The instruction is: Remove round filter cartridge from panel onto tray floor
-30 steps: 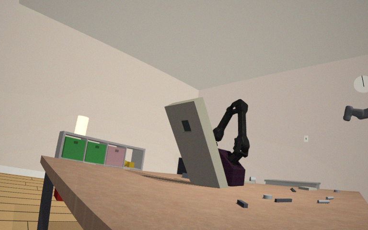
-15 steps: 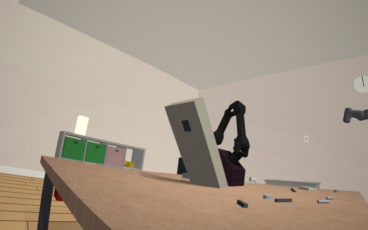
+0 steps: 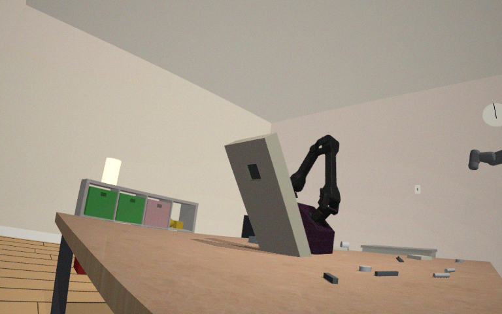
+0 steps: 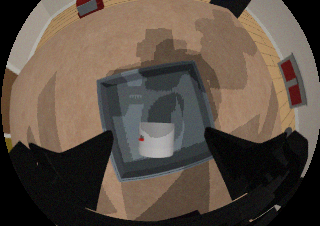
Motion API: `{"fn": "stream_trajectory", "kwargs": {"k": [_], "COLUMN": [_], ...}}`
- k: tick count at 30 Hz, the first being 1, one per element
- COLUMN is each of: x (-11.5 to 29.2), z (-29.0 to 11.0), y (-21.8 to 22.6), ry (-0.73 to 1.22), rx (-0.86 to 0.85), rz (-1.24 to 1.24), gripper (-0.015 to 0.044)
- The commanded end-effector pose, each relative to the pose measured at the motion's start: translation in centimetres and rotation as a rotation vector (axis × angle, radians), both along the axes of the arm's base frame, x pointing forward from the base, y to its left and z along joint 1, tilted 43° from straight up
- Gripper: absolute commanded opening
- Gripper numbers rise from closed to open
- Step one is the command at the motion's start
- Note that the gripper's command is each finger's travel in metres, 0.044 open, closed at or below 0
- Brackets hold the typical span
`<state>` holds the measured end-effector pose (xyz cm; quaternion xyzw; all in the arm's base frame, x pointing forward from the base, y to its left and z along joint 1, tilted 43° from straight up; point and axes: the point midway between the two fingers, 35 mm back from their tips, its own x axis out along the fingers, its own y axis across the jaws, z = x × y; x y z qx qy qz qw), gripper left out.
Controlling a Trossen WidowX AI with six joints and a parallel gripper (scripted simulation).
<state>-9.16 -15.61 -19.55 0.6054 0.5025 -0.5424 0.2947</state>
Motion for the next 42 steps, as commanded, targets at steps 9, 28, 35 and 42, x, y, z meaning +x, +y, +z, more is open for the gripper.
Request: {"fn": "stream_trajectory", "kwargs": {"k": [9, 28, 35, 42], "x": [-0.56, -0.56, -0.56, -0.56], "z": [2.0, 2.0, 2.0, 2.0], "y": [-2.78, -2.78, -2.78, -2.78], "ry": [0.015, 0.015, 0.015, 0.015], "rx": [-0.04, -0.04, -0.04, -0.04], "rz": [0.005, 0.005, 0.005, 0.005], "gripper": [0.044, 0.044, 0.044, 0.044]}}
